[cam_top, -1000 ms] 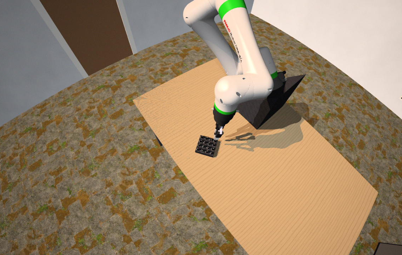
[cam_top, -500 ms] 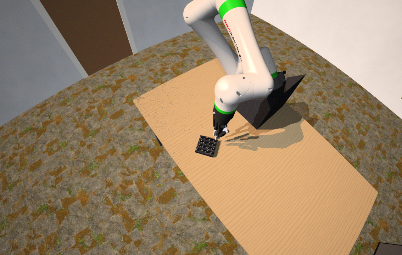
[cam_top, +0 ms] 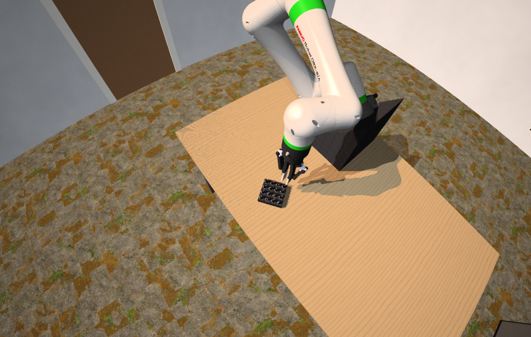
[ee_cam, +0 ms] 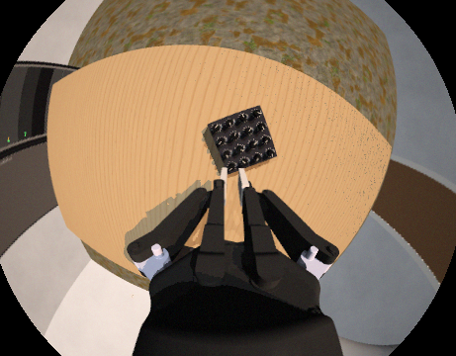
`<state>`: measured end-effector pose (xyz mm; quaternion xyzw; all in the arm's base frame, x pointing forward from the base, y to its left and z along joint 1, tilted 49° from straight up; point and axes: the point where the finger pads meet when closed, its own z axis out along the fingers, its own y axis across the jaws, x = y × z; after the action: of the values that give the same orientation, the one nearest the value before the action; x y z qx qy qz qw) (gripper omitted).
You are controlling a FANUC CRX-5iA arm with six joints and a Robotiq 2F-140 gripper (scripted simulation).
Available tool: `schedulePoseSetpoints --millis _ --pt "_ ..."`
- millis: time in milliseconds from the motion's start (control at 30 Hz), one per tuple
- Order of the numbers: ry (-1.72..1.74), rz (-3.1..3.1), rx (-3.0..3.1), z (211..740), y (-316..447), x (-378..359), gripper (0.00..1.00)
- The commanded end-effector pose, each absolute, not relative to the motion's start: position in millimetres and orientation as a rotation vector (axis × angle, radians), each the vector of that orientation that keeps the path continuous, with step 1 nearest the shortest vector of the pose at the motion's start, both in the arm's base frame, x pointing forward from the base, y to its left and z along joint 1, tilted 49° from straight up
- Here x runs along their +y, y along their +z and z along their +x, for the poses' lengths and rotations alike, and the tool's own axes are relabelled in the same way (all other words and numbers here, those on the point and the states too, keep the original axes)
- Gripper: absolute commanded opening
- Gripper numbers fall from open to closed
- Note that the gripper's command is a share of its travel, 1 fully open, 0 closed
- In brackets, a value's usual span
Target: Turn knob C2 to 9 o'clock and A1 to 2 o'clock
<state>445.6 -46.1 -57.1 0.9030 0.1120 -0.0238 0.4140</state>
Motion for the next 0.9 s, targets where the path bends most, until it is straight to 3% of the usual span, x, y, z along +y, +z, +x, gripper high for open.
schedulePoseSetpoints --millis 0,867 --pt "-0.150 2.250 0.455 445.6 -56.4 -45.2 0.12" --pt "-0.255 2.201 0.685 445.5 -55.6 -44.2 0.12"
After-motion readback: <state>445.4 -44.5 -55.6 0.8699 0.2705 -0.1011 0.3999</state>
